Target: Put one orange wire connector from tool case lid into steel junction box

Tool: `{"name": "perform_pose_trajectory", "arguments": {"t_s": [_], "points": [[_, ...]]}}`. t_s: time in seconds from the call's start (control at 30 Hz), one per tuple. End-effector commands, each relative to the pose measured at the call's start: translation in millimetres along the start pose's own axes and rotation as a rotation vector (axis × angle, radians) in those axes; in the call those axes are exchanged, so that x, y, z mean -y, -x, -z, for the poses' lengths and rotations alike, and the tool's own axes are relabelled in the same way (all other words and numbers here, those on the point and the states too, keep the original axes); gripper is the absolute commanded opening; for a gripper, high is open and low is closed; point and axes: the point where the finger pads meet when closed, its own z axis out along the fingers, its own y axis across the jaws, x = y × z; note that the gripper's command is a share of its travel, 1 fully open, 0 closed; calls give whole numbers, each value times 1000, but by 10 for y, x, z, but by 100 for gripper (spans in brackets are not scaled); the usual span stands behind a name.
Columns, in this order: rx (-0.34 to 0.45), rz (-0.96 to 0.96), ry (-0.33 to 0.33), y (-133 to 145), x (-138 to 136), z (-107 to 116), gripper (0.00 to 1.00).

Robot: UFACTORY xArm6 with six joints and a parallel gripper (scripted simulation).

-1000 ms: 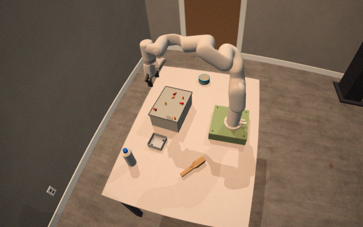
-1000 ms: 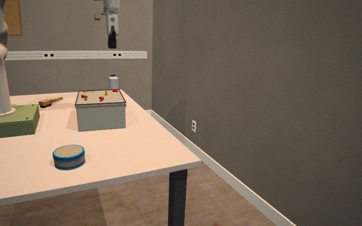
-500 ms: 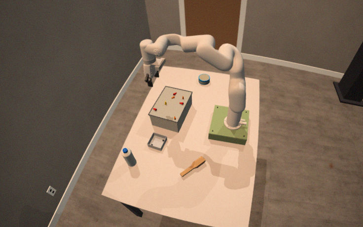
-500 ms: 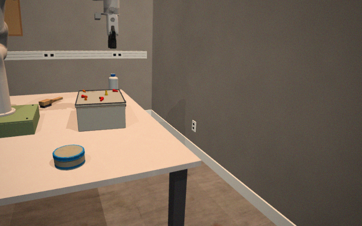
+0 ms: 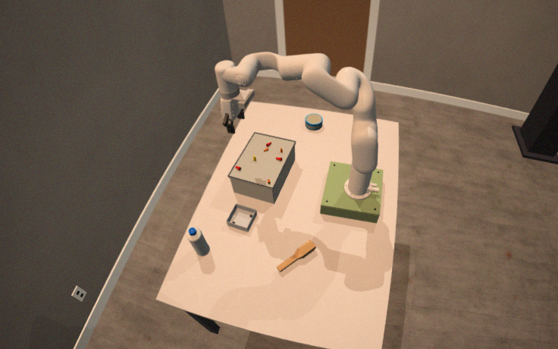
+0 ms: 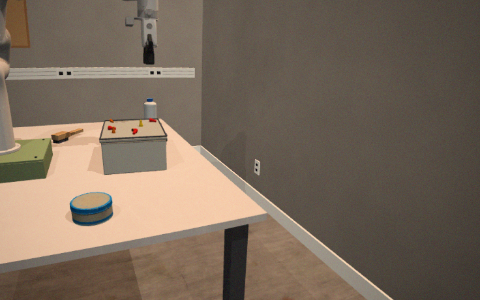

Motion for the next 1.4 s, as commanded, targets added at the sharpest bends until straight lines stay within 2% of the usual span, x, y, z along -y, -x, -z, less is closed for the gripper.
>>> {"name": "perform_pose_trajectory", "arguments": {"t_s": [0.0,0.3,0.47,0.63,0.7,0.77,1.2,1.27,1.3,1.37], "points": [[5,0,1,7,-1,22,100],[5,-44,1,-10,16,12,100],[5,-242,1,-88,92,-36,100],[5,-379,2,-144,143,-70,100],[5,-379,2,-144,143,-70,100],[5,-490,2,-191,183,-99,100],[4,-865,3,-356,315,-202,100],[4,-865,3,-356,315,-202,100],[4,-952,3,-396,344,-228,100],[4,-1000,3,-419,361,-242,100]]}}
